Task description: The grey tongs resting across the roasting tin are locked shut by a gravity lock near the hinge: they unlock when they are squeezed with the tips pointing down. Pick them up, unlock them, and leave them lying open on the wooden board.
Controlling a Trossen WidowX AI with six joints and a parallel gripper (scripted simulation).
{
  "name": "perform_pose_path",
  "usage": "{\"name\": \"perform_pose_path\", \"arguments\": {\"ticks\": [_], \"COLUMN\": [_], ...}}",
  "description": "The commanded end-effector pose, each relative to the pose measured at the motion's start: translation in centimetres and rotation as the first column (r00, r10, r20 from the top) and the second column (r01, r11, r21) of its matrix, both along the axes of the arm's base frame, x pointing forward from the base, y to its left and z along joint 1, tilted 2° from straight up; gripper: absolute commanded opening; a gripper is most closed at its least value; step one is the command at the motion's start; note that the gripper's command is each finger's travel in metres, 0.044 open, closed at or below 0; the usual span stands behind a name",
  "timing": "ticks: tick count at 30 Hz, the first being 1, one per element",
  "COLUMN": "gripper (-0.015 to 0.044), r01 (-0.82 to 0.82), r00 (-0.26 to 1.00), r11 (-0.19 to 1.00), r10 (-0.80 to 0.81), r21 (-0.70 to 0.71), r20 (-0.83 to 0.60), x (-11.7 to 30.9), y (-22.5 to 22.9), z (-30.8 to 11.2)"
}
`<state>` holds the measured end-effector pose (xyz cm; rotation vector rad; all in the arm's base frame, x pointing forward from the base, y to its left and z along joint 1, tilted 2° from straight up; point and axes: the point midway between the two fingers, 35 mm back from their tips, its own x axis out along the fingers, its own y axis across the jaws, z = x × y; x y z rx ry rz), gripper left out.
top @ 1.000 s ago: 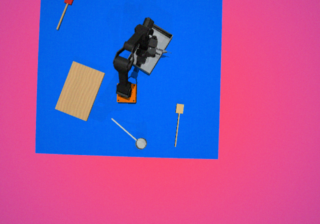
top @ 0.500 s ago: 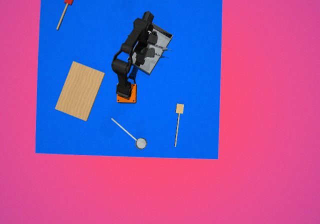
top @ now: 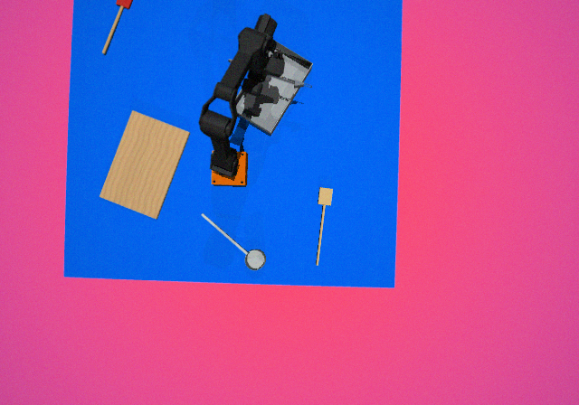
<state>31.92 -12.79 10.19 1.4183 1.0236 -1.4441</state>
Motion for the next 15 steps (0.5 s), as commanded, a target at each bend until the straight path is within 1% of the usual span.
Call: {"name": "perform_pose_path", "arguments": {"ticks": [1, 8, 15], "gripper": [-0.015, -0.015, -0.015], "r01": [-0.085, -0.374, -0.632], "r00": [0.996, 0.927, 0.775], "r11": [0.996, 0.927, 0.775], "r10": [0.085, 0.374, 0.632], "r21": [0.0, 0.002, 0.006], "r20": [-0.001, -0.007, -0.011], "x": [0.2, 0.8, 1.4], "y": [0.6, 2.4, 4.3], "z": [0.0, 0.0, 0.0]}}
